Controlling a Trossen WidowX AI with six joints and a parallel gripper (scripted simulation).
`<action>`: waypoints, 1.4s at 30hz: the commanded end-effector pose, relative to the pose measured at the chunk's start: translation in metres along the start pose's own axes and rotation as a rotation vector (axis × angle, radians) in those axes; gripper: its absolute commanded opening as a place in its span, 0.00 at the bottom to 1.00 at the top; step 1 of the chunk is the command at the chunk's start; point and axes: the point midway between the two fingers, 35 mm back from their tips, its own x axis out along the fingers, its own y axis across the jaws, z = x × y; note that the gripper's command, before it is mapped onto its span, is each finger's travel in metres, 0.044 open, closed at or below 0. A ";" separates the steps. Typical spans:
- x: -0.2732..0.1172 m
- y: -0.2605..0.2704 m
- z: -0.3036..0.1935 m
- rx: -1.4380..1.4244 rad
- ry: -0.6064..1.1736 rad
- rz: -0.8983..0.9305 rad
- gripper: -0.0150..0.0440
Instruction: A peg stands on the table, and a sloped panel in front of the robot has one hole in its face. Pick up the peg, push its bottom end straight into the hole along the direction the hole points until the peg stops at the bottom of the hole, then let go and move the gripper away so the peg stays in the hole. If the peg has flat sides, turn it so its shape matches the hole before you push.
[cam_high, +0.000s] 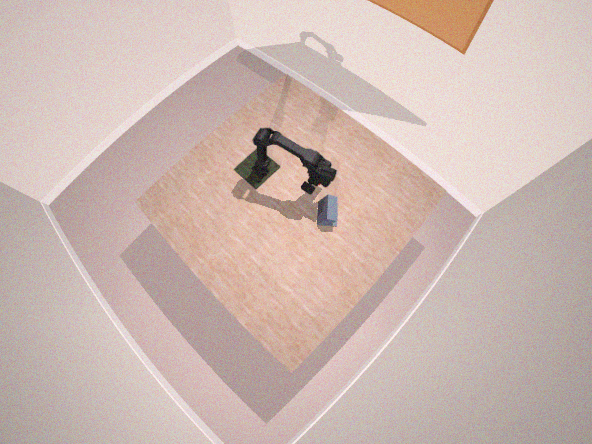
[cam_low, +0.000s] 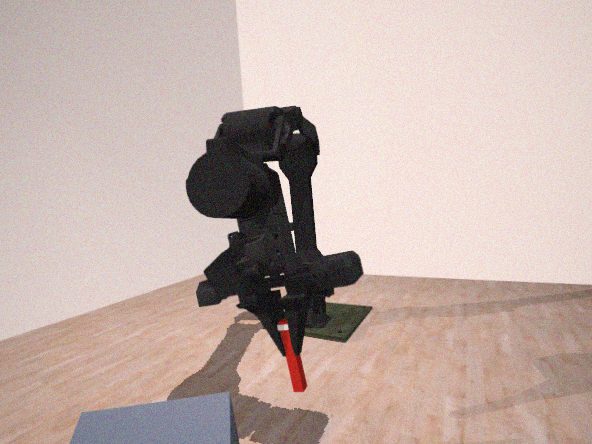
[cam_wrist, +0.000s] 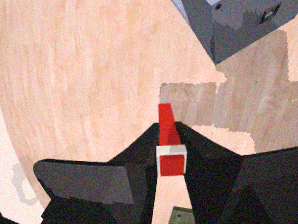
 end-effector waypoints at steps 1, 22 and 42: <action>0.002 -0.004 0.000 -0.009 -0.006 0.022 0.25; 0.006 -0.025 0.006 -0.052 -0.074 0.116 0.25; 0.008 -0.044 0.009 -0.100 -0.159 0.192 0.25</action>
